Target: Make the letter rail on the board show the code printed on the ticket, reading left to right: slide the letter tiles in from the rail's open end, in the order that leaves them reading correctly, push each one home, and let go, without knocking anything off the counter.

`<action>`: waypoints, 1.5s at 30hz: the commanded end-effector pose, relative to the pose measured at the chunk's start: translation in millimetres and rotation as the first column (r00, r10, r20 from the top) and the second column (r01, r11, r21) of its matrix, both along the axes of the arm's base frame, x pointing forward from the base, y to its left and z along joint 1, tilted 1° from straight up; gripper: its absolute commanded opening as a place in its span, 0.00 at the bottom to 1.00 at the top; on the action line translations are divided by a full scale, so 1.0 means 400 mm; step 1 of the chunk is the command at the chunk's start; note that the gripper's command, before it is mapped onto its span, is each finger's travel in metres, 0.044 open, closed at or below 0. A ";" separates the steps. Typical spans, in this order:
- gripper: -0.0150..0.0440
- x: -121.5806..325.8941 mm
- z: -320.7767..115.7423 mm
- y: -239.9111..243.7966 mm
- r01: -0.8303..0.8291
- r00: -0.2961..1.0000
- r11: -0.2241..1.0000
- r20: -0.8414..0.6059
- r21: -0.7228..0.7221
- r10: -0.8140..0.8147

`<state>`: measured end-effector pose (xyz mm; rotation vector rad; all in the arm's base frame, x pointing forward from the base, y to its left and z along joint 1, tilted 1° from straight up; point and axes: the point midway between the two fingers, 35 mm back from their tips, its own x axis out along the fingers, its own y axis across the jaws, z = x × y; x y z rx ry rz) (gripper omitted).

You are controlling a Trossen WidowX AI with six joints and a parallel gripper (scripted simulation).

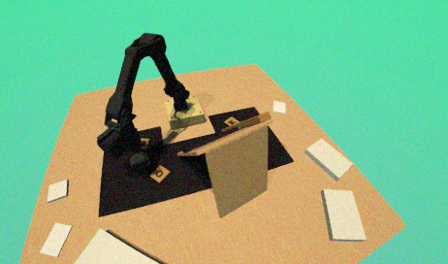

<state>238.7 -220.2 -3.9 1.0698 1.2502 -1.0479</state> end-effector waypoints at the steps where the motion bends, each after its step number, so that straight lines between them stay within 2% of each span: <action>1: 0.83 -0.005 -0.023 0.003 0.005 1.000 1.000 -0.011 0.004 -0.005; 39: 0.83 -0.005 -0.027 0.003 0.005 1.000 1.000 -0.011 0.004 -0.005; 45: 0.76 -0.005 -0.027 0.003 0.005 1.000 1.000 -0.011 0.004 -0.005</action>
